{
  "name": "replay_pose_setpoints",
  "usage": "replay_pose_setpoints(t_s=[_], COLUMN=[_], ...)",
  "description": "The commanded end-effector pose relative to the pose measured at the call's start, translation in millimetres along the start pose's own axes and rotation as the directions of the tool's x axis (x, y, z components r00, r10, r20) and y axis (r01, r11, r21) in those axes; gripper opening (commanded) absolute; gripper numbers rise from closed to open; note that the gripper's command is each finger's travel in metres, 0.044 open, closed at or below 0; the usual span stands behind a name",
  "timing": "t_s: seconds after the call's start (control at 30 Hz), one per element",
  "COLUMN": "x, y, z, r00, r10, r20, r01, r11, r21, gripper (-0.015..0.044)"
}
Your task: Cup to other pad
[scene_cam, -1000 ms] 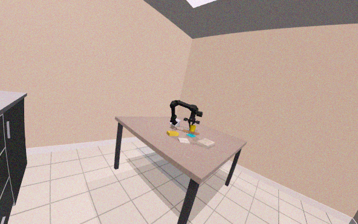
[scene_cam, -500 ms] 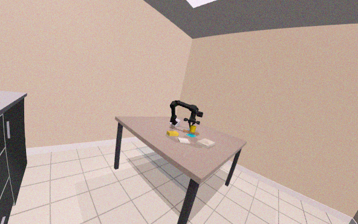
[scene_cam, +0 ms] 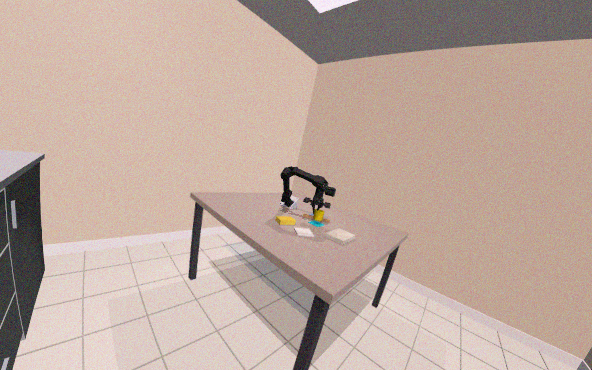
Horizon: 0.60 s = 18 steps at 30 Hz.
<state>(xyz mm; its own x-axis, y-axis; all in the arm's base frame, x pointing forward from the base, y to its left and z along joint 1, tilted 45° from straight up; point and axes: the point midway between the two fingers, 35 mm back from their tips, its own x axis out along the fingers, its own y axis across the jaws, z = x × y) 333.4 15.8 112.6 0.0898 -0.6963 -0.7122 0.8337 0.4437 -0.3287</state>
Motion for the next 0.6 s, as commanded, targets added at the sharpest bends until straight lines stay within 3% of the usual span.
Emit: replay_pose_setpoints(t_s=[0.0,0.57], x=[6.3,20.7], y=[-1.6,-0.4], z=[-0.3,1.0], r00=[1.0,1.0], r10=[-0.004,-0.003], r20=[0.004,0.001], r01=[0.004,0.003], r11=[1.0,1.0], r21=[-0.009,-0.001], gripper=[0.0,0.0])
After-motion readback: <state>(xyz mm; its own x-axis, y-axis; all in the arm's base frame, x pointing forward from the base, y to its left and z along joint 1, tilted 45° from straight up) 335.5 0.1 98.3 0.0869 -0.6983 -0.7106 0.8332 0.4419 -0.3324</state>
